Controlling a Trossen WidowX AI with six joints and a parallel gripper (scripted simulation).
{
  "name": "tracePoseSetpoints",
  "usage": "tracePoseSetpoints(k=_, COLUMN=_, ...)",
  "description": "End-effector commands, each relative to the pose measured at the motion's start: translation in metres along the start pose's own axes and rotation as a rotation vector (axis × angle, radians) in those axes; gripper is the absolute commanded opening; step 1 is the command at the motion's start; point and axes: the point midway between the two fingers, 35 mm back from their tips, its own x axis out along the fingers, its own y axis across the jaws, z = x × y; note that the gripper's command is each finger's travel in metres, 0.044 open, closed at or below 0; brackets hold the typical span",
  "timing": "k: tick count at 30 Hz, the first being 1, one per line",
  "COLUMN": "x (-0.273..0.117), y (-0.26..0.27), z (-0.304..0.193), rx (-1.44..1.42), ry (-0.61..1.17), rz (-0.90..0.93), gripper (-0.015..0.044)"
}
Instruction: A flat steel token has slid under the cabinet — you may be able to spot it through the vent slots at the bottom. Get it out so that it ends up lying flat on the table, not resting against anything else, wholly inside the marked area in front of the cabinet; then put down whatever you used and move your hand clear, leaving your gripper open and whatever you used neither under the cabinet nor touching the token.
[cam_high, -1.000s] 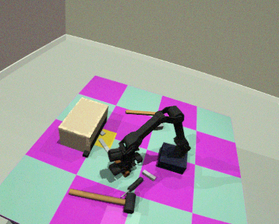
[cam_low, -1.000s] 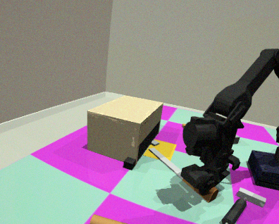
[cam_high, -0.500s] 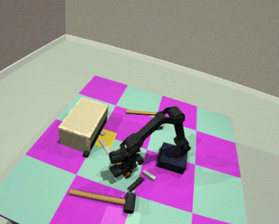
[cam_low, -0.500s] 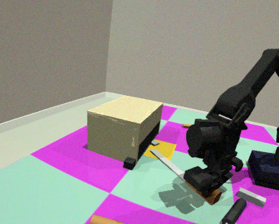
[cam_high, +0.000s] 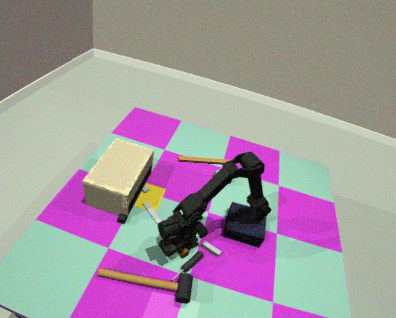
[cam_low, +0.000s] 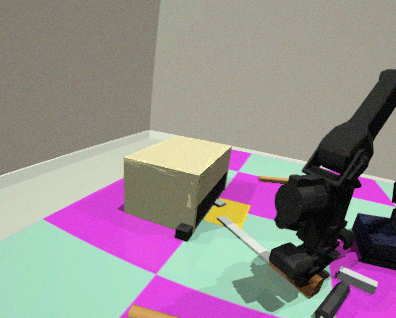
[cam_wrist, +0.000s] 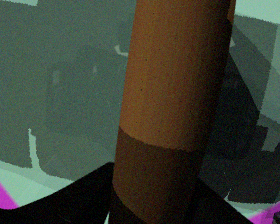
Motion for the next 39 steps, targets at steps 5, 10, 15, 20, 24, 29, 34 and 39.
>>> tracePoseSetpoints(k=5, x=-0.001, y=0.0, z=-0.012, rx=0.005, ry=-0.002, rz=-0.001, gripper=0.0)
tracePoseSetpoints(k=10, x=-0.001, y=0.0, z=-0.019, rx=0.005, ry=-0.002, rz=-0.001, gripper=0.0)
tracePoseSetpoints(k=15, x=-0.001, y=0.0, z=-0.025, rx=0.005, ry=-0.001, rz=-0.001, gripper=0.0)
tracePoseSetpoints(k=20, x=-0.001, y=0.001, z=-0.03, rx=0.005, ry=-0.001, rz=-0.001, gripper=0.0)
tracePoseSetpoints(k=24, x=-0.002, y=0.004, z=-0.033, rx=0.007, ry=-0.001, rz=-0.001, gripper=0.0)
tracePoseSetpoints(k=29, x=-0.002, y=0.008, z=-0.037, rx=0.01, ry=0.0, rz=0.0, gripper=0.0)
tracePoseSetpoints(k=34, x=-0.002, y=0.012, z=-0.041, rx=0.012, ry=0.0, rz=0.0, gripper=0.0)
tracePoseSetpoints(k=39, x=-0.002, y=0.016, z=-0.045, rx=0.014, ry=0.0, rz=0.0, gripper=0.0)
